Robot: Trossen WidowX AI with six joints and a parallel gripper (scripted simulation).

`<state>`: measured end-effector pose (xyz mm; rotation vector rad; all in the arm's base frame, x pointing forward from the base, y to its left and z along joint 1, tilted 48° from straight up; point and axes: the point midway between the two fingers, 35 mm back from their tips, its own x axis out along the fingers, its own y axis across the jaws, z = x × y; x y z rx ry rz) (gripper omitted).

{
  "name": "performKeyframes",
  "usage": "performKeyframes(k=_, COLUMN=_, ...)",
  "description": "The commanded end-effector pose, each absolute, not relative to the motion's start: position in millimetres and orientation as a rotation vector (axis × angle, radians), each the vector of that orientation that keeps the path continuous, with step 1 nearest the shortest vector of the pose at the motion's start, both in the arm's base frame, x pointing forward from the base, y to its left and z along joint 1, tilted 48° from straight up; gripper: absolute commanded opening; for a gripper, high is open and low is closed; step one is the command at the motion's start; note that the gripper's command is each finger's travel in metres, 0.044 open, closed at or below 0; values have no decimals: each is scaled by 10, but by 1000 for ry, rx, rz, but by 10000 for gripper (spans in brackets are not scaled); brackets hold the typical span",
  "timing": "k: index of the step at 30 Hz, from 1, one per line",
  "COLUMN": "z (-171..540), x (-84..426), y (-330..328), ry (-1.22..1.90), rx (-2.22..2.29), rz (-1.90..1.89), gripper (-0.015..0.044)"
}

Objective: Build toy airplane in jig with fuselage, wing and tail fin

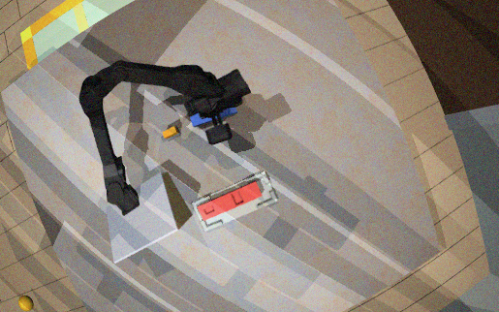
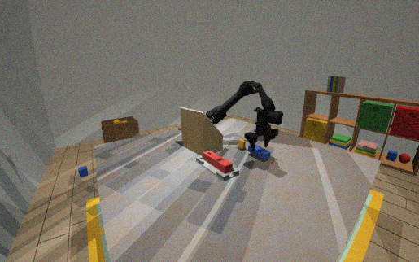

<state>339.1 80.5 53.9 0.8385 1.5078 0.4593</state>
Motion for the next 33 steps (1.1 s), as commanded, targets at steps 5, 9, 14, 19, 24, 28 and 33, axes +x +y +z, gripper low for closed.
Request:
performKeyframes(k=5, z=434, x=3374, y=920, ry=1515, rx=847, rz=459, gripper=440)
performKeyframes(k=9, z=392, x=3373, y=969, ry=1515, rx=848, rz=460, gripper=440)
performKeyframes(k=14, z=367, x=3373, y=999, ry=1515, rx=848, rz=460, gripper=414)
performKeyframes(k=19, z=367, x=3373, y=999, ry=1515, rx=848, rz=460, gripper=282)
performKeyframes(k=24, z=367, x=3373, y=999, ry=1515, rx=848, rz=460, gripper=171)
performKeyframes(k=28, z=367, x=3373, y=999, ry=1515, rx=848, rz=460, gripper=144)
performKeyframes(k=33, z=386, x=3376, y=972, ry=1516, rx=845, rz=461, gripper=33)
